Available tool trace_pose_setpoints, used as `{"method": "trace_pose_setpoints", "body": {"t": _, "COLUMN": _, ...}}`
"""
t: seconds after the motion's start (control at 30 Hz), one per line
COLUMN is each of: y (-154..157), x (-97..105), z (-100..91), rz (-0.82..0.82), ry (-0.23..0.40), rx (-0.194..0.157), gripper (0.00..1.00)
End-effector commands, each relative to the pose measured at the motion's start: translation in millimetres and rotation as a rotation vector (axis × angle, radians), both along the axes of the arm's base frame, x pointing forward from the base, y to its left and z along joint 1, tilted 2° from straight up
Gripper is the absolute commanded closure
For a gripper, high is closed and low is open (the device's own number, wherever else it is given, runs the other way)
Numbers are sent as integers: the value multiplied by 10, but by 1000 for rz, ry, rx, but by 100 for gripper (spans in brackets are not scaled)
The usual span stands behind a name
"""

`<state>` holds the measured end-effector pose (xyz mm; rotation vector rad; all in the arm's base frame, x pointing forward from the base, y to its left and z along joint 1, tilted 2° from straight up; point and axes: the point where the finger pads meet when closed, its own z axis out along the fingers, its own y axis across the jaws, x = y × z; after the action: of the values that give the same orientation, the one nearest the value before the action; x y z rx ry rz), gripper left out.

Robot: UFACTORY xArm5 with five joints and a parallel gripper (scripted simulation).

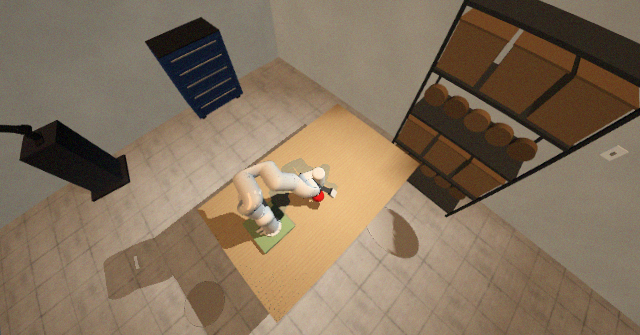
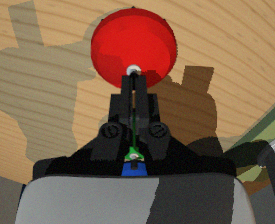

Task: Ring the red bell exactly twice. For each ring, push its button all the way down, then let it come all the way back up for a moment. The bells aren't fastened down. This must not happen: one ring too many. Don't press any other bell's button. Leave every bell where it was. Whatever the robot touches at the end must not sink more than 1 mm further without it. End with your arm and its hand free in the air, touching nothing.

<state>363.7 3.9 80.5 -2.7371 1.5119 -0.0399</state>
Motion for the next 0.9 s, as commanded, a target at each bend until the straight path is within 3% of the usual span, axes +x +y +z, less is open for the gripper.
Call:
{"method": "trace_pose_setpoints", "body": {"t": 0.0, "y": 0, "x": 12, "z": 11, "rz": 0, "ry": -3, "rx": 0, "gripper": 100}}
{"method": "trace_pose_setpoints", "body": {"t": 0.87, "y": 3, "x": 12, "z": -72, "rz": 0, "ry": -3, "rx": 0, "gripper": 100}}
